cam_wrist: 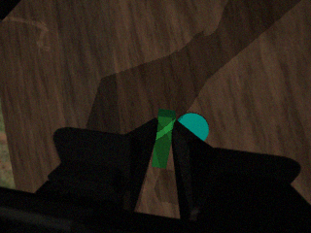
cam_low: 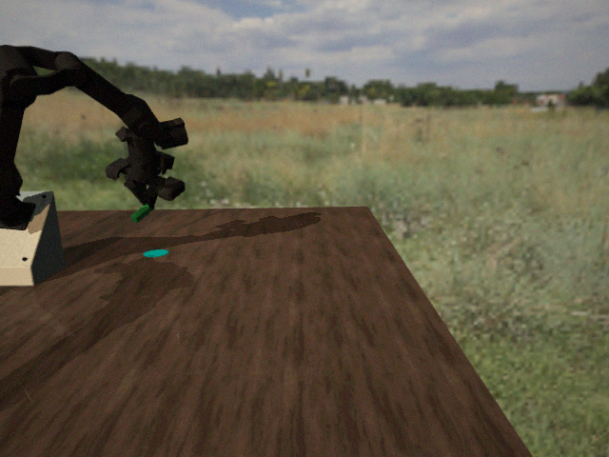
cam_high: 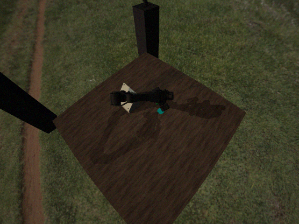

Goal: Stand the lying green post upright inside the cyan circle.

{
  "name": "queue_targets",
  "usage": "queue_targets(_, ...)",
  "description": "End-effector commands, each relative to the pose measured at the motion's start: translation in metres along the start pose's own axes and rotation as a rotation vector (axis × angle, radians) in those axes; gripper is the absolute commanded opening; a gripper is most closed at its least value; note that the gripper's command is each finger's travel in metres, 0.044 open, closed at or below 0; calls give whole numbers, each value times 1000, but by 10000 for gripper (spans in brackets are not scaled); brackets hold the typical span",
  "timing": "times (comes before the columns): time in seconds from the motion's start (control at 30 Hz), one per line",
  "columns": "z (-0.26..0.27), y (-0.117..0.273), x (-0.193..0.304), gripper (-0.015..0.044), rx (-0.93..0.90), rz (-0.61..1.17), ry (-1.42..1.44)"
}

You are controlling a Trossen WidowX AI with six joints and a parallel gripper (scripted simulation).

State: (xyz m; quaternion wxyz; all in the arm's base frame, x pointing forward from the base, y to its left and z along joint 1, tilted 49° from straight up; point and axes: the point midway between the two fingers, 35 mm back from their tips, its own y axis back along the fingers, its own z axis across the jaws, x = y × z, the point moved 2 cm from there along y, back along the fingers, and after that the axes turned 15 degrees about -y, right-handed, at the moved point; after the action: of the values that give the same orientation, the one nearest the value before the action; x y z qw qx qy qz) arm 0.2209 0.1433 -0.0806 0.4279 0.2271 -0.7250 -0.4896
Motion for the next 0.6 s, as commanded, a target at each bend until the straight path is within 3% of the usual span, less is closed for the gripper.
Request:
queue_targets(0.0, 0, 0, 1, 23, -24, -26, 2)
queue_targets(0.57, -2, -5, 3, 23, -98, -128, 9)
